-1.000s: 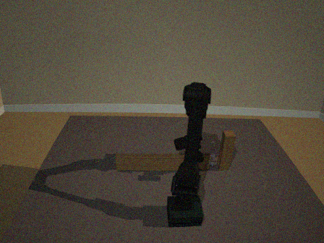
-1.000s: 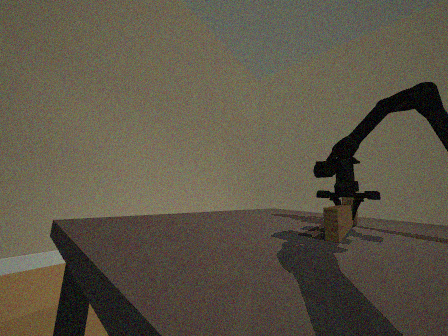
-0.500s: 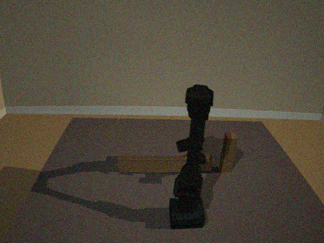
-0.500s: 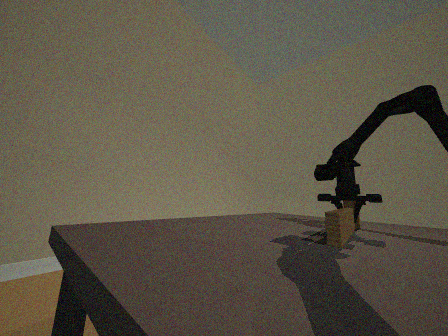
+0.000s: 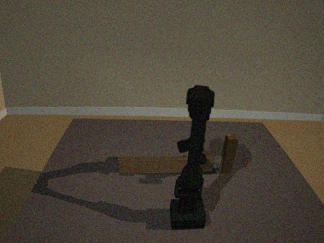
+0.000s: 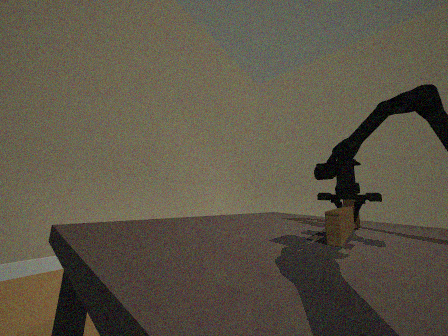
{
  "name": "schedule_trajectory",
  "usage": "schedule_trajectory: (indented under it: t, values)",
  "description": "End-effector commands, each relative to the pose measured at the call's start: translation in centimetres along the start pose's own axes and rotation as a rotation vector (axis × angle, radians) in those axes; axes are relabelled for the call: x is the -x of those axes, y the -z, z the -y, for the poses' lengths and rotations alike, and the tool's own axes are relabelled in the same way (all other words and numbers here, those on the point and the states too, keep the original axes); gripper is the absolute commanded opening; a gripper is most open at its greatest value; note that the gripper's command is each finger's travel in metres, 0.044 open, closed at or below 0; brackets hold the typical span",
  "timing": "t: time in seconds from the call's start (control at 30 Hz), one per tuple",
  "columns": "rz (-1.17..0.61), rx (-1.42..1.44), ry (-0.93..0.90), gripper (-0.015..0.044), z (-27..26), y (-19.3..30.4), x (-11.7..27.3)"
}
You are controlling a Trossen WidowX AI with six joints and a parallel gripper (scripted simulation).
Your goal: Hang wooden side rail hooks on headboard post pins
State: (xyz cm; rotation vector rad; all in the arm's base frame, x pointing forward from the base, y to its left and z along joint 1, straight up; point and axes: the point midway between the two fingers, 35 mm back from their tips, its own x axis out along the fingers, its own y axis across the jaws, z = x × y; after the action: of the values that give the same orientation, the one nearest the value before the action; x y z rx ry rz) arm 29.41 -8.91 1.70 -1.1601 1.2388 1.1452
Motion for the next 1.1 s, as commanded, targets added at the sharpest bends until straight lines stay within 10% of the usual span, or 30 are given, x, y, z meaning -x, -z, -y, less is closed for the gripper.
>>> schedule_trajectory:
  t: [0.0, 1.07]
  values:
    - [0.0, 0.0, 0.014, 0.0, 0.27, 0.02, 0.49]
    - [0.0, 0.0, 0.014, 0.0, 0.27, 0.02, 1.02]
